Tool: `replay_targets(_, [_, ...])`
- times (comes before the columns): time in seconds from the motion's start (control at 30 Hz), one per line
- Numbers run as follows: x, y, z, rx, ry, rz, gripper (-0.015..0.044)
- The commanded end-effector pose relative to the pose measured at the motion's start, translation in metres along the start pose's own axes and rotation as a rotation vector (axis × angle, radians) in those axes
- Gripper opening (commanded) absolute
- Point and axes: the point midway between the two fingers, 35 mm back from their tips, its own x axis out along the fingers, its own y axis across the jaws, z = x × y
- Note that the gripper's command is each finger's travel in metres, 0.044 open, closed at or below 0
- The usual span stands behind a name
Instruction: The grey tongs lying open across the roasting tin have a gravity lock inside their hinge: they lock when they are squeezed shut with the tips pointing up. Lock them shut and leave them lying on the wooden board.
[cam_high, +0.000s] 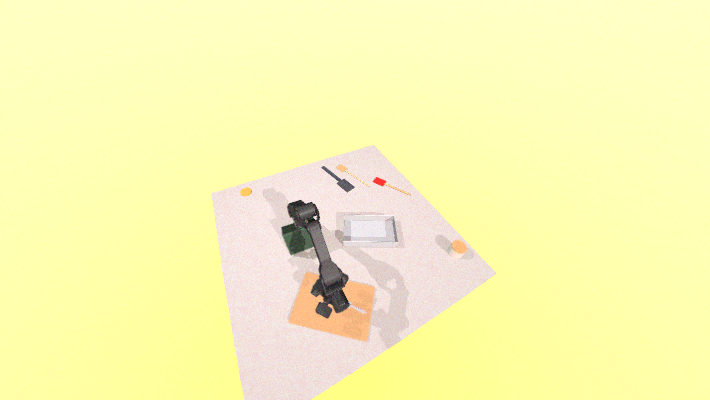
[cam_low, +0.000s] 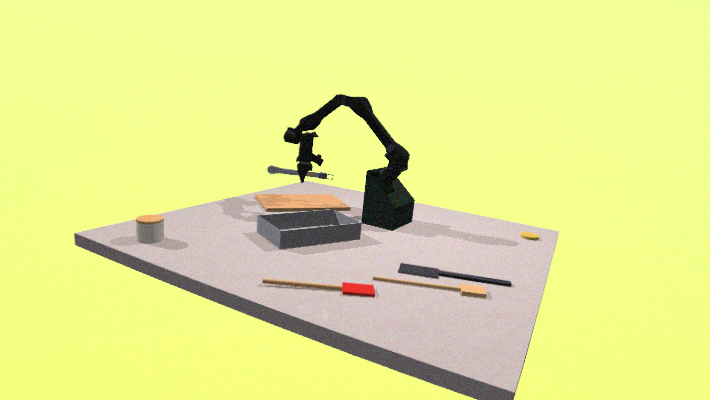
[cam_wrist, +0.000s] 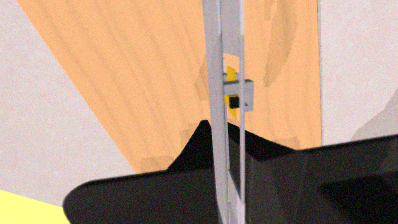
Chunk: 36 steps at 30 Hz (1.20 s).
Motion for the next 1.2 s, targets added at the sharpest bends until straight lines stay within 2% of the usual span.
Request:
replay_targets(0.0, [0.011,-0.002,0.002,0.006,-0.002,-0.001,-0.0150])
replay_targets(1.03, [0.050,-0.007,0.009,0.006,0.020,0.017,-0.0150])
replay_targets(1.17, [0.047,-0.006,0.008,0.001,0.020,0.019,-0.0045])
